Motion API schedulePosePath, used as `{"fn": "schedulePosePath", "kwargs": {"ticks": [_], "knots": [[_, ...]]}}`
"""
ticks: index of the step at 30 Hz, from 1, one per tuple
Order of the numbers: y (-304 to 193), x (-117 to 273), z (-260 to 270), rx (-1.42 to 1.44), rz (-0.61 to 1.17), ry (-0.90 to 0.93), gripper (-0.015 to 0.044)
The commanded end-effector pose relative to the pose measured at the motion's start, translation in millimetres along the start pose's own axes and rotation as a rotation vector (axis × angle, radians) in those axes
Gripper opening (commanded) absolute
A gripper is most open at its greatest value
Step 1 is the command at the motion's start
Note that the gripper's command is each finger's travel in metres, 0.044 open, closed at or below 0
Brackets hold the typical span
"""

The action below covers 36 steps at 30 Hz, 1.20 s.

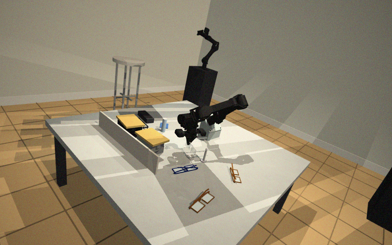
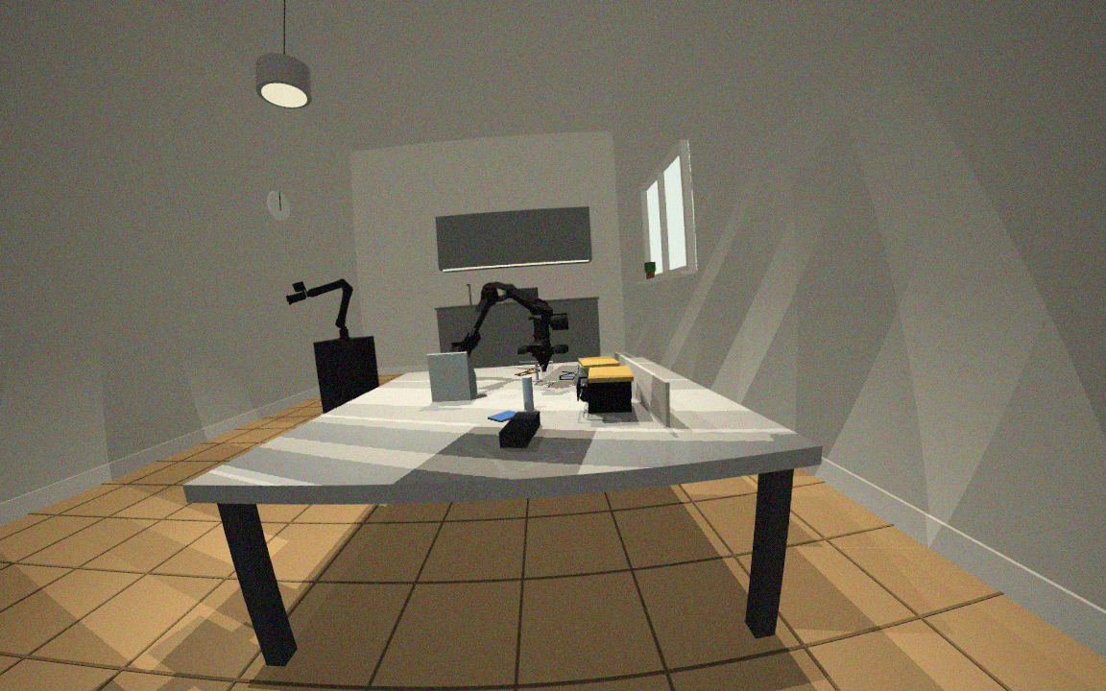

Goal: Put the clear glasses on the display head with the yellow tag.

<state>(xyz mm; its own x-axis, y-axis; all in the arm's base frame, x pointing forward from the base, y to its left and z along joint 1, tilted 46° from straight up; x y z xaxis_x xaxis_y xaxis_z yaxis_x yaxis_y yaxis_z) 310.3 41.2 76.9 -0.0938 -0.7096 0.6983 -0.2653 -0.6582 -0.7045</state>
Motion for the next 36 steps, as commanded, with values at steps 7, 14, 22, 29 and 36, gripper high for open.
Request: {"fn": "schedulePosePath", "kwargs": {"ticks": [7,14,22,29,36], "knots": [[0,0,0,0.002,0.001,0.002,0.0000],[0,0,0,0.002,0.001,0.002,0.0000],[-4,0,1,0.002,0.002,0.002,0.0000],[-9,6,2,0.002,0.001,0.003,0.0000],[-10,44,3,0.002,-0.002,0.003,0.0000]]}}
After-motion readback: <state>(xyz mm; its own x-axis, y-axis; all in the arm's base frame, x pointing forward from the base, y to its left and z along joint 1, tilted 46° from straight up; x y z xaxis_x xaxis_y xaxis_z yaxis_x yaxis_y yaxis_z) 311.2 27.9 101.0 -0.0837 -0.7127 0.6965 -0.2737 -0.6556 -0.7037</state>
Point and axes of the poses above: the point midway between the two fingers, 35 mm back from their tips, its own x axis back along the fingers, its own z axis across the jaws, y = z × x, the point moved 3 cm from there along x, back along the fingers, and after that the axes turned 6 degrees about x, right-handed, at the moved point
